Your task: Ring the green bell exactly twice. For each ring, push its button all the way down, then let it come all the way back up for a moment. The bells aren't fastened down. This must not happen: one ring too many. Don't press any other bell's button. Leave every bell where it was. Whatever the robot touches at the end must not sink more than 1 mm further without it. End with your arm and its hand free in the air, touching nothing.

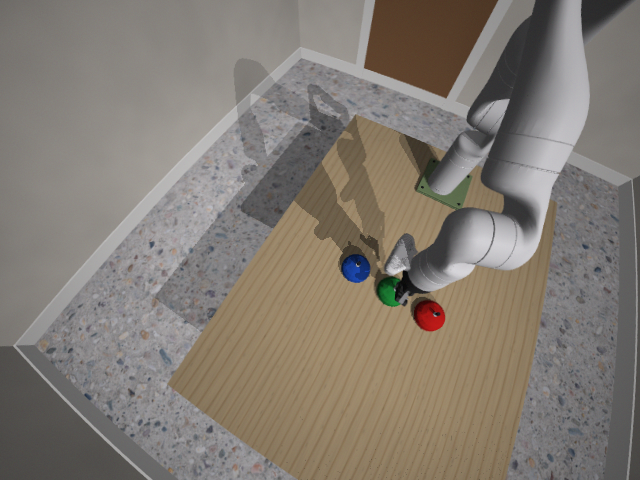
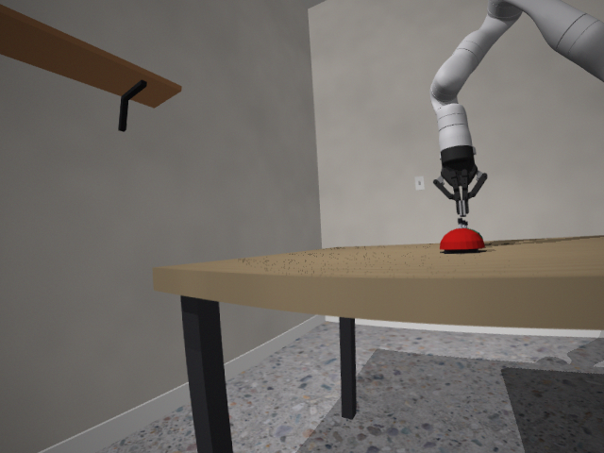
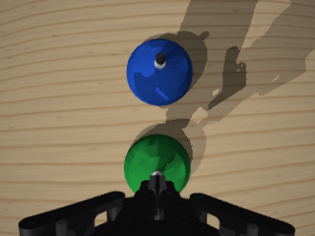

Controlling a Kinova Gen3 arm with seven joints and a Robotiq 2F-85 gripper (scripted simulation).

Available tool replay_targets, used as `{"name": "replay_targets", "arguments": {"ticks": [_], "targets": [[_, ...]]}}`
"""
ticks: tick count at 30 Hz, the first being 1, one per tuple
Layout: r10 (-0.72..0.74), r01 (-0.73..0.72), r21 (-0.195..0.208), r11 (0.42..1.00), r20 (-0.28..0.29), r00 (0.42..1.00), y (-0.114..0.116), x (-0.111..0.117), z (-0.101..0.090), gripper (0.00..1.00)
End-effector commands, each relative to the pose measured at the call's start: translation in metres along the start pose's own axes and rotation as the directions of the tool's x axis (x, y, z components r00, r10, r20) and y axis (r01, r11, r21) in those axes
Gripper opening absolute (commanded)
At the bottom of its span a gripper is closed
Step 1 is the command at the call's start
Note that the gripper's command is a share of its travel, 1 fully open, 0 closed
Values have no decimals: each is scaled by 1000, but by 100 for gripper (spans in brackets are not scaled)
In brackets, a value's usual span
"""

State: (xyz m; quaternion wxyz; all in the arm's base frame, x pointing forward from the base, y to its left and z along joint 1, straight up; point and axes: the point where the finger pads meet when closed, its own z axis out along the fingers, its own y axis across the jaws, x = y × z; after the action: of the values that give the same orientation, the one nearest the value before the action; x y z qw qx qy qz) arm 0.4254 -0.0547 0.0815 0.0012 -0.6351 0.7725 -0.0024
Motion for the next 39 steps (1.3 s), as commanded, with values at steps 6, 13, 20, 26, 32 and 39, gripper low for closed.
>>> {"name": "replay_targets", "arguments": {"ticks": [6,13,20,26,32,39], "targets": [[0,0,2,1000,0,1000,-1,0,-1,0],[0,0,2,1000,0,1000,-1,0,-1,0],[0,0,2,1000,0,1000,-1,0,-1,0],[0,0,2,1000,0,1000,-1,0,0,0],[0,0,2,1000,0,1000,-1,0,4,0],[0,0,2,1000,0,1000,-1,0,9,0]]}}
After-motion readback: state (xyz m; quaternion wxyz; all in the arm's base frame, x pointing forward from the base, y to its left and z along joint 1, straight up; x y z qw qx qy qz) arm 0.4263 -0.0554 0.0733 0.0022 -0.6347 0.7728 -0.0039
